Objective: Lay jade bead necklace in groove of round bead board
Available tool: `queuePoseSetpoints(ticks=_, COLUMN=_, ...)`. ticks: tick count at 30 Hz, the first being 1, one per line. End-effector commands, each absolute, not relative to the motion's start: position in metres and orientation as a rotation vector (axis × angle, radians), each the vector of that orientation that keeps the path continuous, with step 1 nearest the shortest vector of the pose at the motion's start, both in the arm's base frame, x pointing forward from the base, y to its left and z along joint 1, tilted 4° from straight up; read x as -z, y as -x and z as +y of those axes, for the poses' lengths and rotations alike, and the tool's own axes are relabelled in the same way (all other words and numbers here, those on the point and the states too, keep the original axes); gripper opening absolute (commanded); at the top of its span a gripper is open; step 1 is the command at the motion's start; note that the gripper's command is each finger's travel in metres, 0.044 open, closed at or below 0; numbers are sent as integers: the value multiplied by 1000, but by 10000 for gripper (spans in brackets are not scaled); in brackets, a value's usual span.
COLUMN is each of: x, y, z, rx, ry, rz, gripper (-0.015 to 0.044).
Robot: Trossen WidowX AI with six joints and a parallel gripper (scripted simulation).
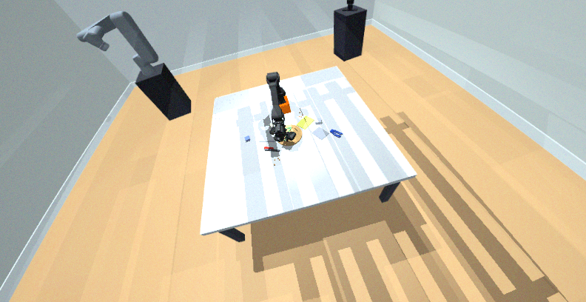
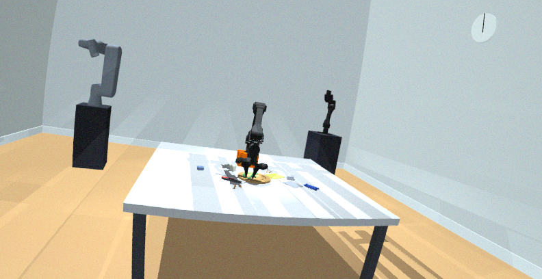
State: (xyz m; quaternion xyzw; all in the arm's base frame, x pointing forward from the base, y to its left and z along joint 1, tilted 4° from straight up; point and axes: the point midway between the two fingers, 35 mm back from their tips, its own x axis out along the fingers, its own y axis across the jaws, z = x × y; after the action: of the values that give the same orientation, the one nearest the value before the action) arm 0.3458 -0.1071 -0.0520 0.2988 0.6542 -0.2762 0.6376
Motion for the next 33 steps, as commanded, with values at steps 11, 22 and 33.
queuePoseSetpoints(ticks=11, x=47, y=-344, z=-107, rx=639, ry=-683, rz=1502, gripper=440)
queuePoseSetpoints(ticks=22, x=47, y=-344, z=-107, rx=639, ry=-683, rz=1502, gripper=440)
queuePoseSetpoints(ticks=33, x=36, y=-328, z=-87, rx=633, ry=-678, rz=1505, gripper=309)
